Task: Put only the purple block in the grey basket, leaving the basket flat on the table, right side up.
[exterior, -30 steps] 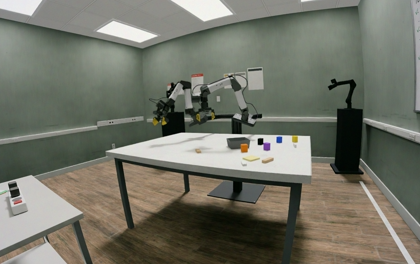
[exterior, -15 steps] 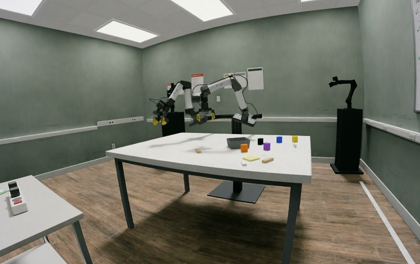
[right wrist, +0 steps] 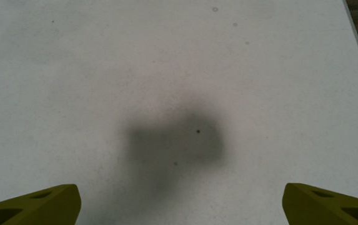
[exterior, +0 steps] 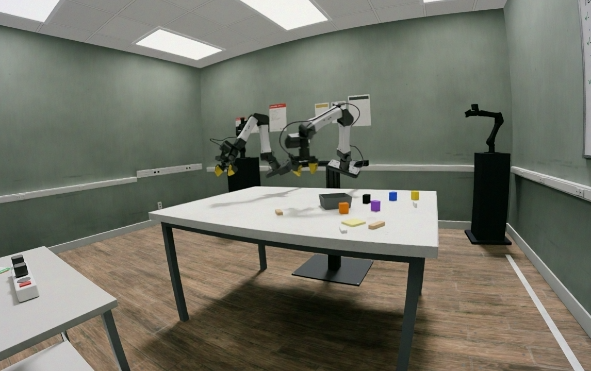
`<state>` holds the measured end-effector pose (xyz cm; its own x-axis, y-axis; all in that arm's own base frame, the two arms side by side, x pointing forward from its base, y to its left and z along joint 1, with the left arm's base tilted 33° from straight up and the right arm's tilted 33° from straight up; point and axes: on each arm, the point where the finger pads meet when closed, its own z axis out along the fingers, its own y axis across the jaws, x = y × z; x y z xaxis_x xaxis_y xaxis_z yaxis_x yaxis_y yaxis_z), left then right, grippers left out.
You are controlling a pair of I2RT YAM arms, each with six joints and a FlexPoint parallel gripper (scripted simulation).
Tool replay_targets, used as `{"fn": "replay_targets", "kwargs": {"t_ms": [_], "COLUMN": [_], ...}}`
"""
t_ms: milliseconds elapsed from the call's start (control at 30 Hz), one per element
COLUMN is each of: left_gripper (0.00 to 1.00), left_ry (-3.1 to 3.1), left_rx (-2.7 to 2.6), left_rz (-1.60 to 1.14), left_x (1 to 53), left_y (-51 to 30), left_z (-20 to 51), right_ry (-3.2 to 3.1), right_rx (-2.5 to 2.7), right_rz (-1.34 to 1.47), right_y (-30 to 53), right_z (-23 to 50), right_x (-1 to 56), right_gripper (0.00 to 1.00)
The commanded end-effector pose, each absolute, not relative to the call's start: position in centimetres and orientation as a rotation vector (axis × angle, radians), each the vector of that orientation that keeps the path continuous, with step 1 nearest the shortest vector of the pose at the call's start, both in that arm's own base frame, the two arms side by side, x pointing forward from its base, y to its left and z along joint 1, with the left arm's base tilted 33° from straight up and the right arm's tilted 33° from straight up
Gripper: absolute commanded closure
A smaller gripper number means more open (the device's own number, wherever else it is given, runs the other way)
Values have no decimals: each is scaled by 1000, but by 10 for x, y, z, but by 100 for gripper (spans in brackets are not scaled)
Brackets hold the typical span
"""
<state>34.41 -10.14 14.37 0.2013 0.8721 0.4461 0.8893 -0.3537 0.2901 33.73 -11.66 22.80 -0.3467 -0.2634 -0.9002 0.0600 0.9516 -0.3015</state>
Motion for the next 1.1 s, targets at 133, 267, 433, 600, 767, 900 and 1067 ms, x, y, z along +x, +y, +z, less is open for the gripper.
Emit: {"fn": "replay_targets", "kwargs": {"t_ms": [133,267,433,600,767,900,1067], "left_gripper": [0,0,0,0,0,0,0], "left_ry": [-2534,-2856,-3079,-3359,-3580,-3689,-3820], "left_rx": [-2023,-1740,-1507,-1087,-647,-357,146], "left_rz": [-847,-822,-796,-775,-748,-729,-689], "left_x": [336,324,315,293,272,258,237], "left_y": [-32,2,22,58,85,100,120], "left_z": [157,159,160,159,157,155,151], "right_ry": [1880,1880,1880,1880,1880,1880,1880], "right_rx": [-154,-154,-154,-154,-154,-154,-154], "right_rz": [-340,-340,-340,-340,-340,-340,-340], "right_y": [-116,-116,-116,-116,-116,-116,-116], "right_z": [235,235,235,235,235,235,235], "right_x": [338,338,338,338,338,338,338], "right_gripper": [0,0,0,0,0,0,0]}}
